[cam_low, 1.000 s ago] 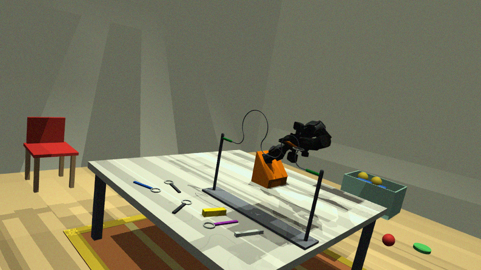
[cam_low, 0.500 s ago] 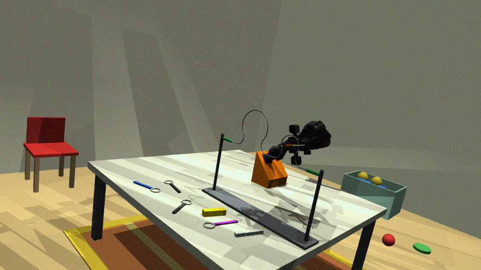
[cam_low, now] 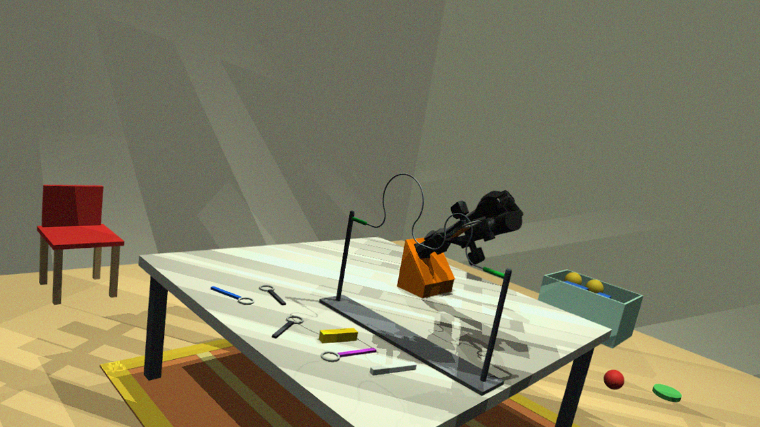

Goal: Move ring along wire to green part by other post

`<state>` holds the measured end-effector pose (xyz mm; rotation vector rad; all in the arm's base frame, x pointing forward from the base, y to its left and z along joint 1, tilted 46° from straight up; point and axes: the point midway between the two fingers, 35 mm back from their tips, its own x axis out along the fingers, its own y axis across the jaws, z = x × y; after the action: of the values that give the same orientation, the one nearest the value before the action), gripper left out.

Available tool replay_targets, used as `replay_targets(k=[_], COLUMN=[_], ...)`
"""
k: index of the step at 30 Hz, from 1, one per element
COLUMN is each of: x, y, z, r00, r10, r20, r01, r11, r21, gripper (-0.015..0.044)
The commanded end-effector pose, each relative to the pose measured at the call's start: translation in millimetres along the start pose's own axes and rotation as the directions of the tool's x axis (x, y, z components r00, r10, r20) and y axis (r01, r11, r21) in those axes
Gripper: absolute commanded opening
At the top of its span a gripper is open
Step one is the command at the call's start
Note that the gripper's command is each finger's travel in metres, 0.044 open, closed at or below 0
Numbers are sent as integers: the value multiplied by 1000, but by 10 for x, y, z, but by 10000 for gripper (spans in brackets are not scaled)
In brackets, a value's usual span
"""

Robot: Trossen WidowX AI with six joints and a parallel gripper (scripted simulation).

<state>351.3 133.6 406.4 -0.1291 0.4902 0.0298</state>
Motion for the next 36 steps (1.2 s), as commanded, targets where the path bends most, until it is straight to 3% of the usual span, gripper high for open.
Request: replay_targets(k=[1,18,36], x=[5,-22,-93], y=[62,296,502], z=[-4,52,187], r00=[999,973,911], r10=[47,226,377], r20=[1,53,168], r01=[-47,-229,-390], r11=[996,894,652], r21=[79,386,650], gripper=[-150,-150,-150])
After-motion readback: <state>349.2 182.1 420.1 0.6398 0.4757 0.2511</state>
